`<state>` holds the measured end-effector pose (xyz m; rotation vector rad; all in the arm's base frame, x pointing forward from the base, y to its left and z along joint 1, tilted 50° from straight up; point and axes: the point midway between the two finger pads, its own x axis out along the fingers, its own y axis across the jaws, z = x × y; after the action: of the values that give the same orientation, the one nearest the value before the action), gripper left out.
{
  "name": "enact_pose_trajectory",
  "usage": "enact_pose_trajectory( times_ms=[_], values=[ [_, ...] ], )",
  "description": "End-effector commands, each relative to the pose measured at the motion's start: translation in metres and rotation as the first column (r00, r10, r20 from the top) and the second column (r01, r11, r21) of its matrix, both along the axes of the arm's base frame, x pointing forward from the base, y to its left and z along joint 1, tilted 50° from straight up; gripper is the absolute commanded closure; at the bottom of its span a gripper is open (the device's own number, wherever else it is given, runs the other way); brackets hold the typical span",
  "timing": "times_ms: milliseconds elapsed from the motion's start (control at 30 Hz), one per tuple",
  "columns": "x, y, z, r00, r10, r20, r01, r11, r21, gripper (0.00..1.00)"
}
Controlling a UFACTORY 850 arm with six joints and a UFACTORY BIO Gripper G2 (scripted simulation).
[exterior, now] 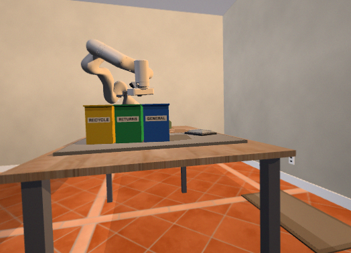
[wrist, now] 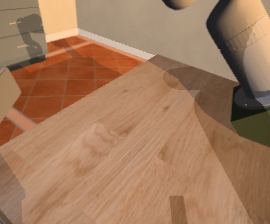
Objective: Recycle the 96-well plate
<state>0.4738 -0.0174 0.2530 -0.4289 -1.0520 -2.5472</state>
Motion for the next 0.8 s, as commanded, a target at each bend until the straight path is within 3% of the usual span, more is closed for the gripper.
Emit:
enact_pose_trajectory(
  times_ms=[0,533,567,600,767],
  values=[
    [0.0,0.0,0.0,1.0,0.001,0.001,-0.001,1.0,0.0,0.0],
    [0.0,0.0,0.0,1.0,0.001,0.001,-0.001,1.0,0.0,0.0],
    [0.0,0.0,0.0,1.0,0.001,0.001,-0.001,1.0,0.0,0.63],
    [0.005,0.002,-0.001,0.999,0.023,-0.023,-0.023,1.0,0.003,0.63],
    [-0.009,0.018,-0.015,0.991,-0.084,0.101,0.087,0.996,-0.016,0.63]
  ],
)
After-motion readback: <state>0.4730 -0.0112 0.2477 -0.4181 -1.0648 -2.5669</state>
